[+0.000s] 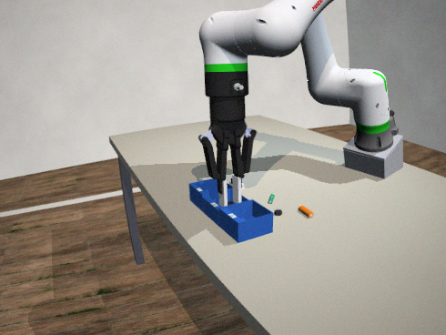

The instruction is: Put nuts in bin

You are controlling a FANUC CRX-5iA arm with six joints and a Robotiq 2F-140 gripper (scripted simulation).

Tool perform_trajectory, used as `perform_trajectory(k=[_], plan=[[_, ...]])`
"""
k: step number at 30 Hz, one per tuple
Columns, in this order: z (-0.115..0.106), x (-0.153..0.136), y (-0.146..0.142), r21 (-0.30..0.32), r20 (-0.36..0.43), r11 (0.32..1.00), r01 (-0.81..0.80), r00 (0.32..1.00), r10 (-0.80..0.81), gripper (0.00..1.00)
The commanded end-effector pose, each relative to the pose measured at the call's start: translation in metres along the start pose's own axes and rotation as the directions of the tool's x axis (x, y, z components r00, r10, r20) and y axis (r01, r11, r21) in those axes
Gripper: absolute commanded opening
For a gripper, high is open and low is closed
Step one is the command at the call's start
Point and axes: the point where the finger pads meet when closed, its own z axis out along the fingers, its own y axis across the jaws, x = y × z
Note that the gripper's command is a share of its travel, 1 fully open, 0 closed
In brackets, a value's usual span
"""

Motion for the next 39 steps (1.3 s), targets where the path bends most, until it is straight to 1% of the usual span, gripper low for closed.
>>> perform_trajectory(k=[1,8,17,30,32,34,35,39], plan=[[0.000,0.000,0.000,0.000,0.000,1.000,0.000,1.000,0.000,0.19],[0.000,0.000,0.000,0.000,0.000,1.000,0.000,1.000,0.000,0.19],[-0.010,0.000,0.000,0.000,0.000,1.000,0.000,1.000,0.000,0.19],[-0.027,0.000,0.000,0.000,0.000,1.000,0.000,1.000,0.000,0.19],[-0.037,0.000,0.000,0.000,0.000,1.000,0.000,1.000,0.000,0.19],[-0.037,0.000,0.000,0.000,0.000,1.000,0.000,1.000,0.000,0.19],[-0.042,0.000,0.000,0.000,0.000,1.000,0.000,1.000,0.000,0.19],[-0.043,0.000,0.000,0.000,0.000,1.000,0.000,1.000,0.000,0.19]])
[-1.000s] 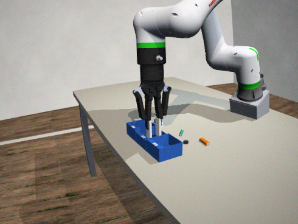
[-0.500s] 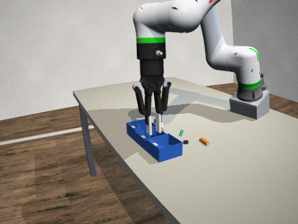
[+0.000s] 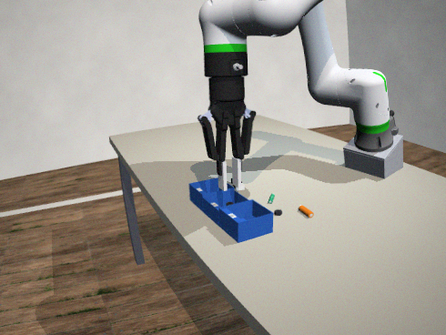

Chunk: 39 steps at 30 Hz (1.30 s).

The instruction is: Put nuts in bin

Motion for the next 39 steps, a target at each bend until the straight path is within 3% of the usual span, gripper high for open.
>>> perform_trajectory(k=[1,2,3,27,36,39], plan=[[0.000,0.000,0.000,0.000,0.000,1.000,0.000,1.000,0.000,0.19],[0.000,0.000,0.000,0.000,0.000,1.000,0.000,1.000,0.000,0.19],[-0.004,0.000,0.000,0.000,0.000,1.000,0.000,1.000,0.000,1.00],[-0.092,0.000,0.000,0.000,0.000,1.000,0.000,1.000,0.000,1.00],[-0.119,0.000,0.000,0.000,0.000,1.000,0.000,1.000,0.000,1.00],[-0.119,0.000,0.000,0.000,0.000,1.000,0.000,1.000,0.000,1.00]])
